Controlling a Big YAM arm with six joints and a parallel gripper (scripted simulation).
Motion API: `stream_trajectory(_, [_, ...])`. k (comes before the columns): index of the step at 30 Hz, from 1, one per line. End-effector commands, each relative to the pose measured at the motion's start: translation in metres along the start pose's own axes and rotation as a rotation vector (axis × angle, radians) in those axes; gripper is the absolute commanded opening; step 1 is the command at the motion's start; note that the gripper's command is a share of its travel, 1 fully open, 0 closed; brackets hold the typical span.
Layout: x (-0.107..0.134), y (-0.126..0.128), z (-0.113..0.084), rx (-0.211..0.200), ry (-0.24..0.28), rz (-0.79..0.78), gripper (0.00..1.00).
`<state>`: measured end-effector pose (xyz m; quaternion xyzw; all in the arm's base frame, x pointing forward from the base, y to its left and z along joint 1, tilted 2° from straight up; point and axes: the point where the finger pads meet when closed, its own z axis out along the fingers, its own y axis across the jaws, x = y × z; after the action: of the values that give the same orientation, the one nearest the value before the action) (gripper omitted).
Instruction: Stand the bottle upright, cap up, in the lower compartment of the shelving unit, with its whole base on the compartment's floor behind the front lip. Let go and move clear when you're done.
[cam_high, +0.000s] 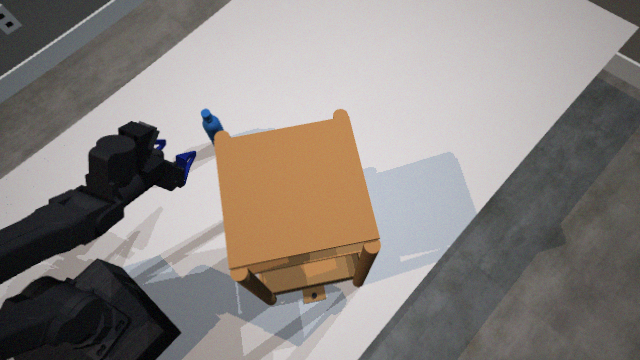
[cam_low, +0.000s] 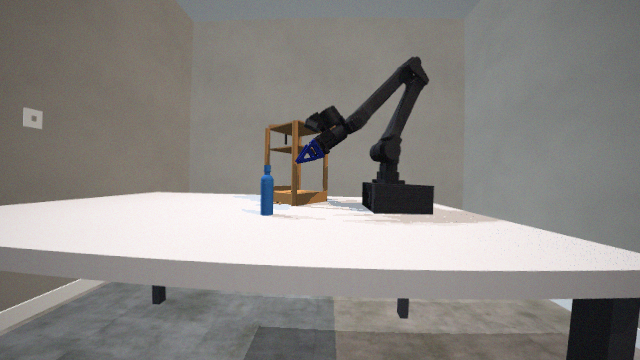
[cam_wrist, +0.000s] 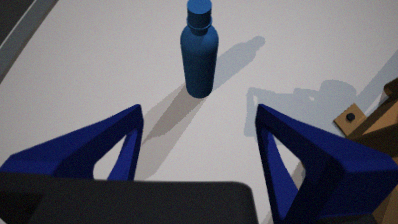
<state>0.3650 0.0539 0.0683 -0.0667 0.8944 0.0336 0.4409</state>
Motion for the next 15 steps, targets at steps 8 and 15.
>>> stream_trajectory(8, [-0.034,-0.005,0.003,0.009,-0.072,0.004,0.73])
stream_trajectory(15, [-0.037,-0.006,0.011,0.009,-0.073,0.004,0.73])
